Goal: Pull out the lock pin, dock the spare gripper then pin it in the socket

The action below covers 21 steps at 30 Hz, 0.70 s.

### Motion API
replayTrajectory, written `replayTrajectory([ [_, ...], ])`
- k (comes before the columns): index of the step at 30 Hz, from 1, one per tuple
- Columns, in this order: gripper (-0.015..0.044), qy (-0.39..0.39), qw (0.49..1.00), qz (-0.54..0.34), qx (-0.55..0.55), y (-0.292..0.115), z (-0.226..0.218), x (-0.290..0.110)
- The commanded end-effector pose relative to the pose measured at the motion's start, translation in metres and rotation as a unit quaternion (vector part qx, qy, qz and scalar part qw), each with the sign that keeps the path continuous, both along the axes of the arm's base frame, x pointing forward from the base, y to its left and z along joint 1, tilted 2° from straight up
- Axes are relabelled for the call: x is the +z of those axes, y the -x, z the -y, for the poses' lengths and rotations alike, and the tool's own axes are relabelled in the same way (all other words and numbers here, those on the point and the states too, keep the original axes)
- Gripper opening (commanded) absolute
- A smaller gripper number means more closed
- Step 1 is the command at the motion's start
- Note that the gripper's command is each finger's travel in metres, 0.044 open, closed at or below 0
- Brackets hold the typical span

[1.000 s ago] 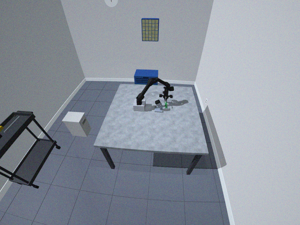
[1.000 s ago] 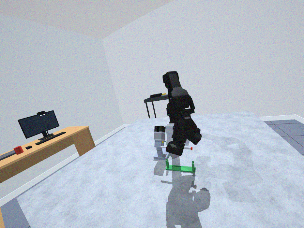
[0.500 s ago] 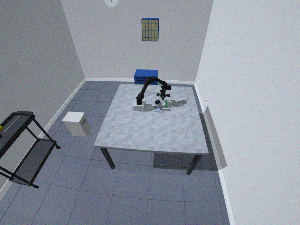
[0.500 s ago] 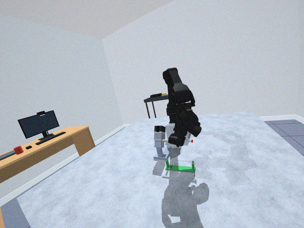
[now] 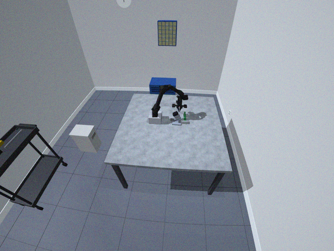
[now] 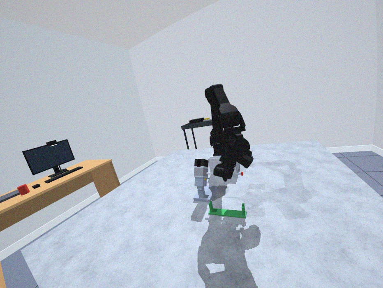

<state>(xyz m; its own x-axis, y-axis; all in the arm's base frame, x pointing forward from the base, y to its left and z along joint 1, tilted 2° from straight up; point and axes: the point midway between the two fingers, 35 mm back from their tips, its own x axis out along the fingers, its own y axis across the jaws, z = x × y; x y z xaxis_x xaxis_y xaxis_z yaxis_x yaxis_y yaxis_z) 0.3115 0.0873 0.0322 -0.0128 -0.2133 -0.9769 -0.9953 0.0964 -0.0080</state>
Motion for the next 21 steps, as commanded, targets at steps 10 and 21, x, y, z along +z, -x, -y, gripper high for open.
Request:
replayTrajectory([
  [10,0.0,-0.004,1.0,-0.004,-0.002,0.0,-0.002,-0.046],
  [21,0.0,-0.004,1.0,-0.005,-0.003,0.001,0.006,-0.044],
])
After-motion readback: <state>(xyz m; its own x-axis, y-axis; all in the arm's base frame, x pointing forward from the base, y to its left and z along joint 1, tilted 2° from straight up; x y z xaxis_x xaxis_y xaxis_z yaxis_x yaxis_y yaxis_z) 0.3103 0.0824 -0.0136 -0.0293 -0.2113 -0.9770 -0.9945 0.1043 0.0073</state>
